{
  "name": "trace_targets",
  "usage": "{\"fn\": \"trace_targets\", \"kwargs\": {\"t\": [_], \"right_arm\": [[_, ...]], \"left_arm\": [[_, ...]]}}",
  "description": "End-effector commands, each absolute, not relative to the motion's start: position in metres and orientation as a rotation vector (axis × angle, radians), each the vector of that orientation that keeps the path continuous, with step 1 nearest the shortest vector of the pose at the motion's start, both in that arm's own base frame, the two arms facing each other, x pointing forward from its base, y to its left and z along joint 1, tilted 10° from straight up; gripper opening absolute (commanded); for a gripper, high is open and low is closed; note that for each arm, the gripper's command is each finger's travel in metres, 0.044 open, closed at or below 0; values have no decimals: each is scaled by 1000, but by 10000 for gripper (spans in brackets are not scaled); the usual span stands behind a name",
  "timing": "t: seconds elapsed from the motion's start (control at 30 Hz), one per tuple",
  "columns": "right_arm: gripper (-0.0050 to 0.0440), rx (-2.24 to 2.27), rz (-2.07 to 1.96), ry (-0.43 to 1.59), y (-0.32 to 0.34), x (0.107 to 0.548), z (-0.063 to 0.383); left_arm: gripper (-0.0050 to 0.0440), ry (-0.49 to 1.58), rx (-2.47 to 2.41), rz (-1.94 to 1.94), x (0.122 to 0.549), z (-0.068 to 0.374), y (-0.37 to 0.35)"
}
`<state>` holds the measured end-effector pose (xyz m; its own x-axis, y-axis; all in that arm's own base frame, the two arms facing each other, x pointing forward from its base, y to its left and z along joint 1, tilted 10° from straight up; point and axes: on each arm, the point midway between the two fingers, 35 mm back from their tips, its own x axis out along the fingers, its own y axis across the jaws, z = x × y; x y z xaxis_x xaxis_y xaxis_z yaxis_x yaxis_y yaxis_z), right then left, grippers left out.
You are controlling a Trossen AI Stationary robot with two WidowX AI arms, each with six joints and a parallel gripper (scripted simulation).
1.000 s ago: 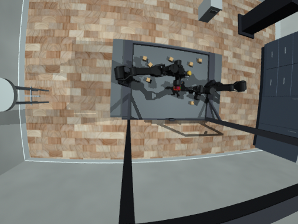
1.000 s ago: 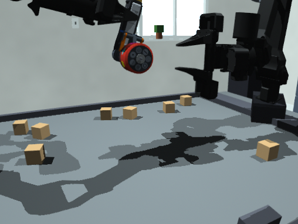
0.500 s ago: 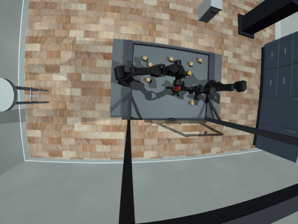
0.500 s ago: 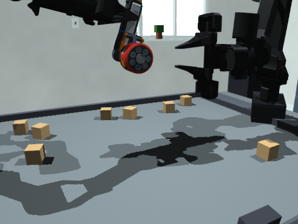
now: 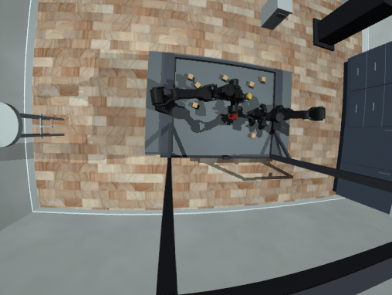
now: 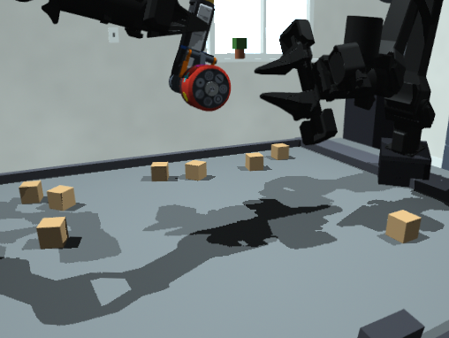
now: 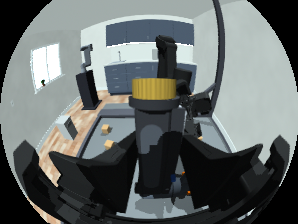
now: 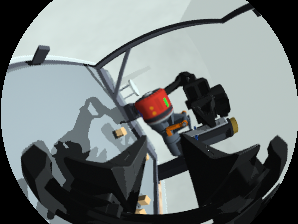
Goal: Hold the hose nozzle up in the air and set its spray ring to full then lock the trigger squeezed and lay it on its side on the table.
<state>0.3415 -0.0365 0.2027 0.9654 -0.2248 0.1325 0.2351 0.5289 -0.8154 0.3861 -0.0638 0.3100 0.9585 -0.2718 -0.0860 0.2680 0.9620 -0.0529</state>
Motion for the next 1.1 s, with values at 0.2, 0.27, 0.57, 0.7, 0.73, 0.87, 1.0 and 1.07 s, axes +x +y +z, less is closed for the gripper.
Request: {"fn": "trace_targets", "kwargs": {"t": [0.2, 0.27, 0.57, 0.7, 0.73, 0.87, 1.0, 1.07], "right_arm": [[173, -595, -259, -83, -50, 339, 218], [173, -559, -256, -88, -51, 339, 219], [173, -271, -238, -119, -61, 337, 221], [173, -126, -227, -132, -66, 335, 222], [173, -90, -224, -135, -67, 335, 222], [173, -18, -219, -141, -69, 334, 223], [173, 115, -208, -152, -73, 333, 223], [173, 135, -206, -153, -73, 333, 223]], "left_arm": [[173, 49, -42, -272, 384, 327, -63], [173, 49, -42, -272, 384, 327, -63], [173, 49, -42, -272, 384, 327, -63], [173, 49, -42, -272, 384, 327, -63], [173, 49, -42, -272, 384, 327, -63], [173, 49, -42, -272, 384, 327, -63], [173, 49, -42, -272, 384, 327, -63], [173, 49, -42, -272, 384, 327, -63]]}}
